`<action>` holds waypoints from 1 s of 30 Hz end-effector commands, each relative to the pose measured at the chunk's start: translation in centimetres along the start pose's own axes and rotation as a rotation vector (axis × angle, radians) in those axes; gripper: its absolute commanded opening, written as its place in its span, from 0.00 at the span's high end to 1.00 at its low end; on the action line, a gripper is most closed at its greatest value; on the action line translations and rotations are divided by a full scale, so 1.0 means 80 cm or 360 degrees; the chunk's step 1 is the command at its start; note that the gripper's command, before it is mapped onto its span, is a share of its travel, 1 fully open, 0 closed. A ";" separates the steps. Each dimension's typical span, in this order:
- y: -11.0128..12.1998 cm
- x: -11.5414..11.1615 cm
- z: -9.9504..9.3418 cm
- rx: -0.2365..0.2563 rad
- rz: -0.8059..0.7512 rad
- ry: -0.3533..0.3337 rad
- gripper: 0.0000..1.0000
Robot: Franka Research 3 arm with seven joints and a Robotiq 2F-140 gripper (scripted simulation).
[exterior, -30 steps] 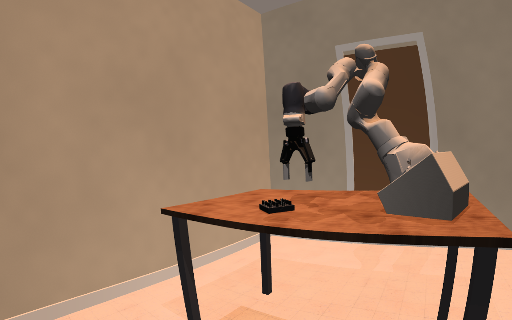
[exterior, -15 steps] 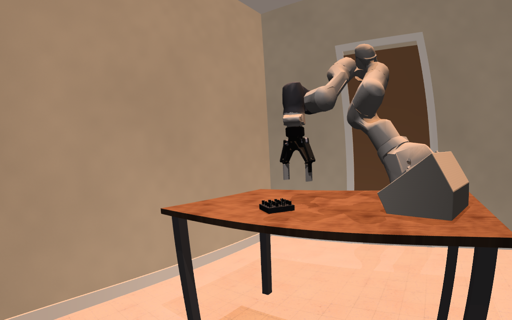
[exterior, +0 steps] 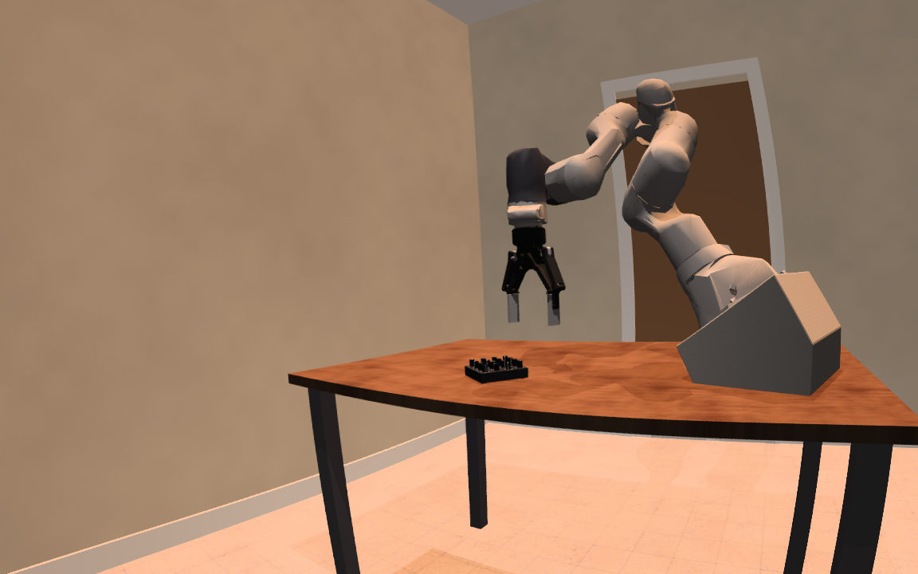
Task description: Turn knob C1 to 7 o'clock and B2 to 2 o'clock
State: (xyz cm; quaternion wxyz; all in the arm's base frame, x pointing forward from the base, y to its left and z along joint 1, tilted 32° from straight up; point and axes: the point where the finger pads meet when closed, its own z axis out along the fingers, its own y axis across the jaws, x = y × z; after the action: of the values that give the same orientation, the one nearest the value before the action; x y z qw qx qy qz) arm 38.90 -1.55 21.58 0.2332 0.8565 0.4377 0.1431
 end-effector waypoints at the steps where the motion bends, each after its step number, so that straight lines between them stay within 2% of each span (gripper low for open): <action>1: 0.000 -0.001 0.000 -0.0001 -0.0007 -0.0002 0.00; 22: 0.001 0.000 0.000 -0.0002 0.0001 -0.0003 0.00; 25: 0.010 0.028 -0.002 -0.0011 0.0262 -0.0011 0.00; 30: 0.012 0.039 -0.002 -0.0012 0.0355 -0.0011 0.00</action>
State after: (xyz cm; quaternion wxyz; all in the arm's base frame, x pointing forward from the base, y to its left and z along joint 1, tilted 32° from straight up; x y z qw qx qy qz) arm 40.74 -0.28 22.24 0.2309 0.8735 0.4020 0.1486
